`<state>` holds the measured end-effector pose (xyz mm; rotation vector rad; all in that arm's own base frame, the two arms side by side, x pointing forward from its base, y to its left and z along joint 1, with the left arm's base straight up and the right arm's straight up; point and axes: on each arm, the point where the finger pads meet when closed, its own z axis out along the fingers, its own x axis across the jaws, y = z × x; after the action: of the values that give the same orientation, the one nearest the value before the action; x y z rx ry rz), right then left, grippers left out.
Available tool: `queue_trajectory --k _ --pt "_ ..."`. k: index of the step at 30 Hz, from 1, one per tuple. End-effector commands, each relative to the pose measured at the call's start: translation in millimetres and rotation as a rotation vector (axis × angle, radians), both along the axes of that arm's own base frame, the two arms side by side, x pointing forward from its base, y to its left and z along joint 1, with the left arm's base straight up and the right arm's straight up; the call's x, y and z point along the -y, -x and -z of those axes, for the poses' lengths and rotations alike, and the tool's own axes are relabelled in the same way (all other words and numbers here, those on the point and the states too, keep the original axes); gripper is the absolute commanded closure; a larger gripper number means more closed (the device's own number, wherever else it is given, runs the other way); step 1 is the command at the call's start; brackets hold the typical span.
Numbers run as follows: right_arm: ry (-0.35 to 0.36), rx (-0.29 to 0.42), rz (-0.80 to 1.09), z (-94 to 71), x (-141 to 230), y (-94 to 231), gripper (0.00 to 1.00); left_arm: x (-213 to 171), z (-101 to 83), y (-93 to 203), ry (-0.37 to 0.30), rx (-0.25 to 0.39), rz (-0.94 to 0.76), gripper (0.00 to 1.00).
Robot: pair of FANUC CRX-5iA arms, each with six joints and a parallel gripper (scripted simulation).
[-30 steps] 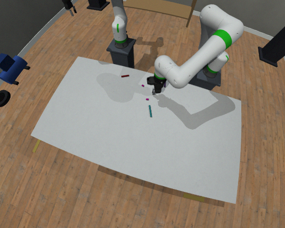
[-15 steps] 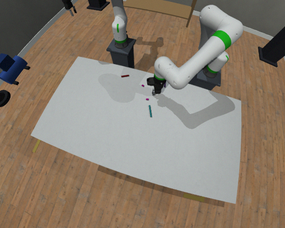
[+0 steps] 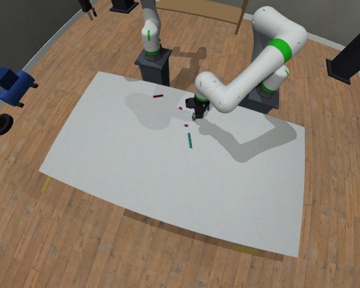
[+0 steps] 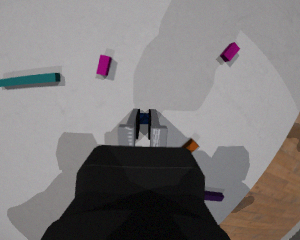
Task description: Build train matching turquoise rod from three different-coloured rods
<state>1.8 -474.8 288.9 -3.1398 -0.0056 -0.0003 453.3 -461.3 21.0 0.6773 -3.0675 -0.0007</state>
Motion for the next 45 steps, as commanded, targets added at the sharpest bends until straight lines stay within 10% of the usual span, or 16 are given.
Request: queue_trajectory --k 1,25,38,45 --pt "0.002 0.000 0.000 -0.8 0.2 0.1 0.00 0.6 -1.3 -0.5 0.002 0.001 0.000 0.76" --pt "0.002 0.000 0.000 -0.8 0.2 0.1 0.00 0.6 -1.3 -0.5 0.002 0.001 0.000 0.76" --pt "0.002 0.000 0.000 -0.8 0.2 0.1 0.00 0.6 -1.3 -0.5 0.002 0.001 0.000 0.46" --pt "0.002 0.000 0.000 -0.8 0.2 0.1 0.00 0.6 -1.3 -0.5 0.002 0.001 0.000 0.46"
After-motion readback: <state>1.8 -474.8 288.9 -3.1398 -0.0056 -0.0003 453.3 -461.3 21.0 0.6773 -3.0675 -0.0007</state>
